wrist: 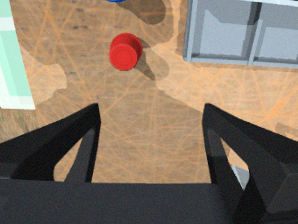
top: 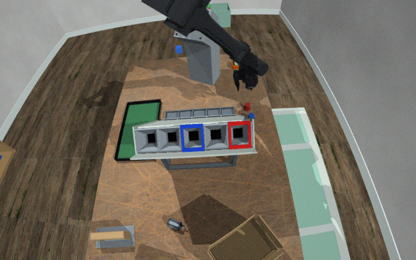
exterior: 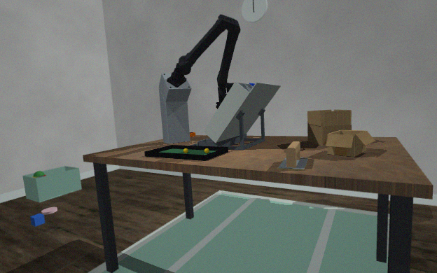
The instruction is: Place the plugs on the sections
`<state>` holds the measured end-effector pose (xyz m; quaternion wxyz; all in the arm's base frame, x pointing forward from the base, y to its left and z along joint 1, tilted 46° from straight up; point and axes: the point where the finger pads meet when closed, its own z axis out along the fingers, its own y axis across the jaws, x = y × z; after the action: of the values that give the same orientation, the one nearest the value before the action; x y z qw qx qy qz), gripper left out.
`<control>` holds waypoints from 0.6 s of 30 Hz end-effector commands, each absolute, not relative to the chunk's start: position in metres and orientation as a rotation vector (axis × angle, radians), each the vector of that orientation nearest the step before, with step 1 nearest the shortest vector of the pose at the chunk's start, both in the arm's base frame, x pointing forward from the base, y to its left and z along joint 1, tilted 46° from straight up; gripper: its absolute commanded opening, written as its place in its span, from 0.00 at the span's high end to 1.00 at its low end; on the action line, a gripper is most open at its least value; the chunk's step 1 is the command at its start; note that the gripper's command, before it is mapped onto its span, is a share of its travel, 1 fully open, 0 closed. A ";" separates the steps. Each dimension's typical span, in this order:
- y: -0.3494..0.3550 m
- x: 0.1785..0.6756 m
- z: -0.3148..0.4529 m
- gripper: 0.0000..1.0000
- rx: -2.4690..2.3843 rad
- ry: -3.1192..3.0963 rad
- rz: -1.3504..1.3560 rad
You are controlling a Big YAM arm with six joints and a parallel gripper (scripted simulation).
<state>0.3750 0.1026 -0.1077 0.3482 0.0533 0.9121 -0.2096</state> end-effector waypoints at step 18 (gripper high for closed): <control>0.120 0.383 -0.146 0.37 0.194 2.412 -0.551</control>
<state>0.3879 0.1197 -0.1390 0.3303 0.0722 0.9178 -0.2083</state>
